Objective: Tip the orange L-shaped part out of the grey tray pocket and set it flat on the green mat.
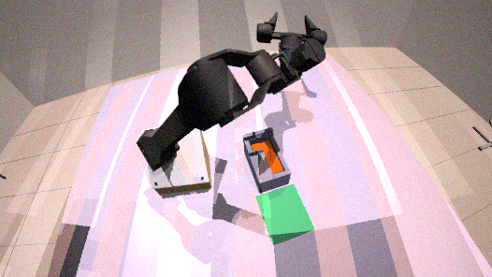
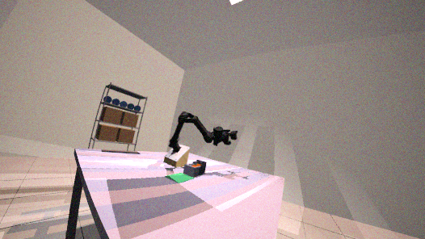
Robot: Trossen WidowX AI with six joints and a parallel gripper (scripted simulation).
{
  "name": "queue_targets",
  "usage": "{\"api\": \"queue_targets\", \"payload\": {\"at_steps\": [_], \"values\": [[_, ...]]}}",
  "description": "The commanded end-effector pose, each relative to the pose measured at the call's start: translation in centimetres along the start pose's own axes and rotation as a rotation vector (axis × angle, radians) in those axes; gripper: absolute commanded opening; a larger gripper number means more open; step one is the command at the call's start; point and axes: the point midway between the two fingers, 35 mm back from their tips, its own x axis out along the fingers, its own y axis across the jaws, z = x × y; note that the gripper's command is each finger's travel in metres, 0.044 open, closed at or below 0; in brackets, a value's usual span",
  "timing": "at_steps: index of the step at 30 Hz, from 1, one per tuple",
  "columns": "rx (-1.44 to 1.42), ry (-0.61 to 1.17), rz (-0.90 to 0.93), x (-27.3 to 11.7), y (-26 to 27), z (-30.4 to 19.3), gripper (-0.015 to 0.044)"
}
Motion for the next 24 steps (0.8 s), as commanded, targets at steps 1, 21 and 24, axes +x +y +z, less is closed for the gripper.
{"api": "queue_targets", "payload": {"at_steps": [1,21,24], "values": [[-0.007,-0.012,0.006,0.0,0.1,0.2,0.0374],[-0.809,-1.220,-0.568,-11.3,-3.9,11.8,0.0180],[-0.867,-1.277,-0.698,-12.9,-4.5,11.7,0.0180]]}}
